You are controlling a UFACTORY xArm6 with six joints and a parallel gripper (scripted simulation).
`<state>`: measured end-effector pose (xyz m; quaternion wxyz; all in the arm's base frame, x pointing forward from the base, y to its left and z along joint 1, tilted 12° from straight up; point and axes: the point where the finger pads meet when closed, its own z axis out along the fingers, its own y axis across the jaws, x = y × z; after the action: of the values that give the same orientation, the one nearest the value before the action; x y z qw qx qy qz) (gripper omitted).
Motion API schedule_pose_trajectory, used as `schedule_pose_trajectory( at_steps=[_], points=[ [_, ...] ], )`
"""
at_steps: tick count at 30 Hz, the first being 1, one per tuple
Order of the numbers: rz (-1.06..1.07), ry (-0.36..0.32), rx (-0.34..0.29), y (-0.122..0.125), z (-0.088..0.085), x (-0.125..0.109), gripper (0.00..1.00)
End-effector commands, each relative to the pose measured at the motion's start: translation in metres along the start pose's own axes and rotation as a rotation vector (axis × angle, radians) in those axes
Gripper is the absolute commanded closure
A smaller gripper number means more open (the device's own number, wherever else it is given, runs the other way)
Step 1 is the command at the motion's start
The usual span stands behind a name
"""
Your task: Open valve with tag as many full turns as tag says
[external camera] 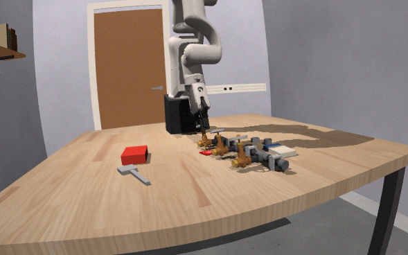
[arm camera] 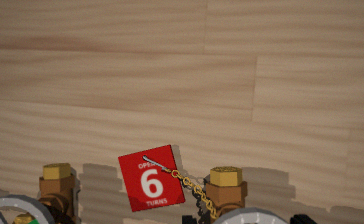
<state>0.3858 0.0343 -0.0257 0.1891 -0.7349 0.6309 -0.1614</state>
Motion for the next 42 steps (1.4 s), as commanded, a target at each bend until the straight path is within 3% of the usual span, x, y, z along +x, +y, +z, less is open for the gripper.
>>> schedule_pose_trajectory(
  at_steps=[1, 14, 20, 29, 31, 42],
  points=[
    [0.0, 0.0, 0.002, -0.001, -0.0002, 0.0, 1.0],
    [-0.046, 0.0, 0.002, -0.001, -0.0002, 0.0, 1.0],
    [-0.166, 0.0, 0.002, -0.001, -0.0002, 0.0, 1.0],
    [-0.518, 0.001, 0.002, -0.001, -0.0002, 0.0, 1.0],
    [-0.518, 0.001, 0.002, -0.001, -0.0002, 0.0, 1.0],
    [-1.109, -0.009, 0.001, -0.001, -0.0002, 0.0, 1.0]
  ],
)
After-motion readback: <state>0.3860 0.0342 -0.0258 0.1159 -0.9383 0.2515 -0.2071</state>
